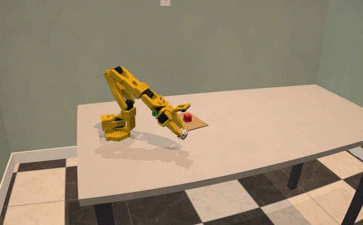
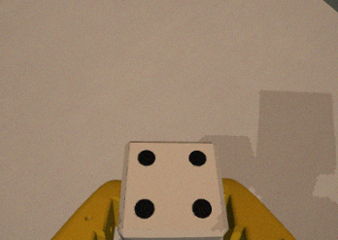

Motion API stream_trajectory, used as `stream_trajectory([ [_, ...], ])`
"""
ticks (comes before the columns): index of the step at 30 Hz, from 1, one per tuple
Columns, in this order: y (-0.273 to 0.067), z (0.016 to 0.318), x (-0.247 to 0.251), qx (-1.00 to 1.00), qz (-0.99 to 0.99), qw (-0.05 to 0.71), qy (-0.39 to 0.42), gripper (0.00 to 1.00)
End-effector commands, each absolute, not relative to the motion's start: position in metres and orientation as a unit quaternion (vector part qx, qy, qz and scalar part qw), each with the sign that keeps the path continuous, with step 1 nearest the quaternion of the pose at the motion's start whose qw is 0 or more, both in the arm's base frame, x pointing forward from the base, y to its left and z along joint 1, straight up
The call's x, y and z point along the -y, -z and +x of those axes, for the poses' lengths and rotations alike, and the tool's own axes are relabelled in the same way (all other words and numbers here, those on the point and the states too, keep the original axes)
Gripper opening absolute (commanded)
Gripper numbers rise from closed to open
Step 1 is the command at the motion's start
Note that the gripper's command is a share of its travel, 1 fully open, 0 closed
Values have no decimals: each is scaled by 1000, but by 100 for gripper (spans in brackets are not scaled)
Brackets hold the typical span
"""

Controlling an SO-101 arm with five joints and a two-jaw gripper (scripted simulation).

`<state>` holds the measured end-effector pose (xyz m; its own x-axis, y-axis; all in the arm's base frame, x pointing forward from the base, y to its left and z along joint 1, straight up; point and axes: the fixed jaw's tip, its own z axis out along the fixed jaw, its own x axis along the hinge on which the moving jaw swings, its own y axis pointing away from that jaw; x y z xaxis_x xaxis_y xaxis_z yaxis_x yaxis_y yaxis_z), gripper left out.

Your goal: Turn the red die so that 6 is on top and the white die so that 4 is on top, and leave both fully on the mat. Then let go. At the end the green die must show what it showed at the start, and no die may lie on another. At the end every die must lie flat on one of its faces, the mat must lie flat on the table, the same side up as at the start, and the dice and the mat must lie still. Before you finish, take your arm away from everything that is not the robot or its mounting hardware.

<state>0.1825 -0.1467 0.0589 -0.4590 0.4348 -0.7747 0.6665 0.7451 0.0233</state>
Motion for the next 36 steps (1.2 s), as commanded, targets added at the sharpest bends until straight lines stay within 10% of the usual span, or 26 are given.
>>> stream_trajectory([
  [1,-65,189,155,-822,319,443,161,0],
  [36,-67,196,165,-764,299,536,200,0],
])
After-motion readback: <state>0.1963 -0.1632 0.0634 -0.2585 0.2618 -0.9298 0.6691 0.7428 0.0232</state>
